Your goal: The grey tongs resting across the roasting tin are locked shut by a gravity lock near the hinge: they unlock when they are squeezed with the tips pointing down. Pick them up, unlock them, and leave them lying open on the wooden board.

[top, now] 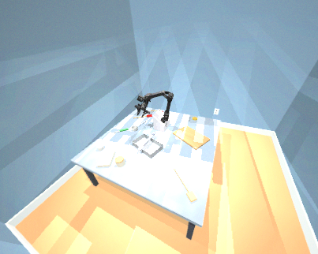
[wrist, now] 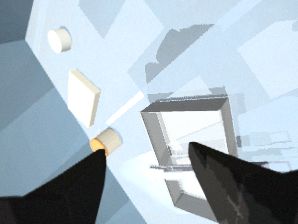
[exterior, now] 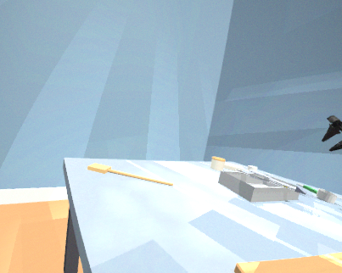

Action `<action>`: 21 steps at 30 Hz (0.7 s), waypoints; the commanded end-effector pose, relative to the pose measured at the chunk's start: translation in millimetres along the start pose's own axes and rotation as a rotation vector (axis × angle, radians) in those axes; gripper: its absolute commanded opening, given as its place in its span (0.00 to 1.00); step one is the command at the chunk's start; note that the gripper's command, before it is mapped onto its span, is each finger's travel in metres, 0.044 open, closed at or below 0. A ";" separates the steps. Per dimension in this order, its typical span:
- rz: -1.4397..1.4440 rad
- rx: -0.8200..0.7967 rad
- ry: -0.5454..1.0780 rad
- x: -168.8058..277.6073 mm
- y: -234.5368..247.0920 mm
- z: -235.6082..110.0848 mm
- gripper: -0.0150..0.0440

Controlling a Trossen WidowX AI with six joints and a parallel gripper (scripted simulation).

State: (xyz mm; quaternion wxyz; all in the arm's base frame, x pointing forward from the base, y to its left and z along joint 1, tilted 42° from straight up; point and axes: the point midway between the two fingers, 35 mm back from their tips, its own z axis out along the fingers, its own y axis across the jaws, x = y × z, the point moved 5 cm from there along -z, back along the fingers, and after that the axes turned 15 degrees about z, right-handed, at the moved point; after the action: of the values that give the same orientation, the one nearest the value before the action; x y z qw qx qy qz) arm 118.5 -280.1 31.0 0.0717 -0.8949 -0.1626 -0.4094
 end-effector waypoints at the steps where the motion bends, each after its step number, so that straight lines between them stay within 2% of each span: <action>1: 0.226 0.215 0.020 25.5 -0.7 44.0 0.69; 7: 0.623 0.576 -0.125 68.7 -20.5 118.5 0.69; 12: 1.036 0.833 -0.436 102.6 -56.6 179.3 0.69; 15: 1.152 0.882 -0.554 111.3 -69.4 195.4 0.69; 21: 1.152 0.882 -0.554 111.3 -69.4 195.4 0.69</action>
State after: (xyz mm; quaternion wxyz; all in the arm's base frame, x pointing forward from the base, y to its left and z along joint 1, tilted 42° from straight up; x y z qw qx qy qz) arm 300.4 -132.6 -14.7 0.5783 -0.8000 0.1560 0.0359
